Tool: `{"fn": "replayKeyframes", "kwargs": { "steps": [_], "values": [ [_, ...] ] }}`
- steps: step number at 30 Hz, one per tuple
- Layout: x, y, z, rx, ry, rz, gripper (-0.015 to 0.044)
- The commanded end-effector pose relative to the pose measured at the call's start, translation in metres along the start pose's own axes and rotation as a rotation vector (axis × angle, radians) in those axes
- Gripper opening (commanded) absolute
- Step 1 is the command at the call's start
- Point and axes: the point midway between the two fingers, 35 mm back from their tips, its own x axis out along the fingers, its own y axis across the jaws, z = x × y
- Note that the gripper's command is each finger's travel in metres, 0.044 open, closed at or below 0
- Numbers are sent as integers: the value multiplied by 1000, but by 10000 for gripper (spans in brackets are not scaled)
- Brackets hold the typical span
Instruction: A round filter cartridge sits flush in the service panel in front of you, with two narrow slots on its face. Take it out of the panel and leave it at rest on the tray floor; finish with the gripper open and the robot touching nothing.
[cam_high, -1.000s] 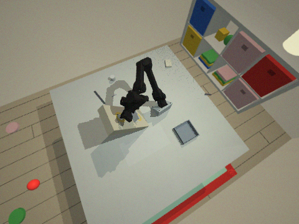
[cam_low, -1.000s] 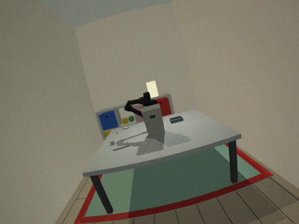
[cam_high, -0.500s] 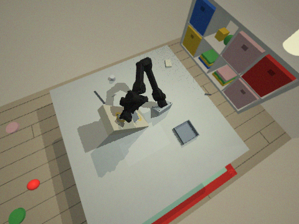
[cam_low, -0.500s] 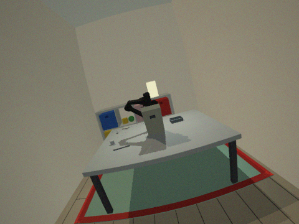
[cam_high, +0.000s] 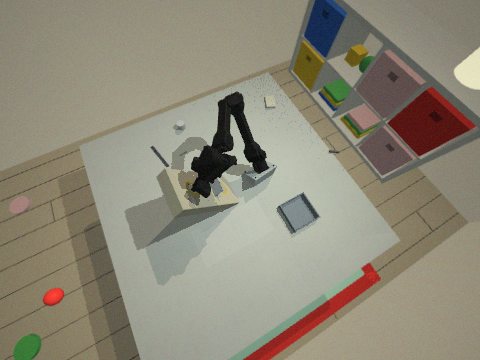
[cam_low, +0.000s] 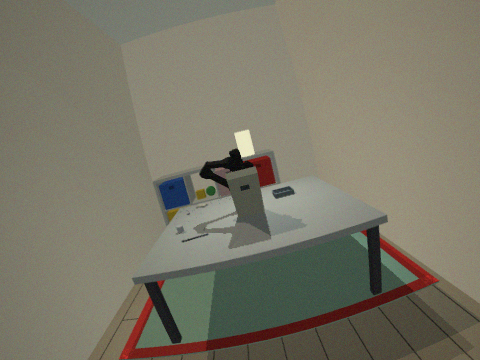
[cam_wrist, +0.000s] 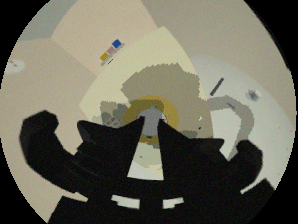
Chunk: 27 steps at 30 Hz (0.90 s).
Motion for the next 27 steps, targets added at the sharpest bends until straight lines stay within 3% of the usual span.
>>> {"fn": "replayKeyframes", "kwargs": {
  "steps": [1, 9, 18, 20, 27],
  "values": [
    [4, 0, -1, -5, 6, -1, 108],
    [6, 0, -1, -5, 6, -1, 108],
    [2, 0, 0, -1, -1, 1, 48],
    [2, 0, 0, -1, -1, 1, 0],
    [5, 0, -1, -136, 4, 0, 0]
  ]
}}
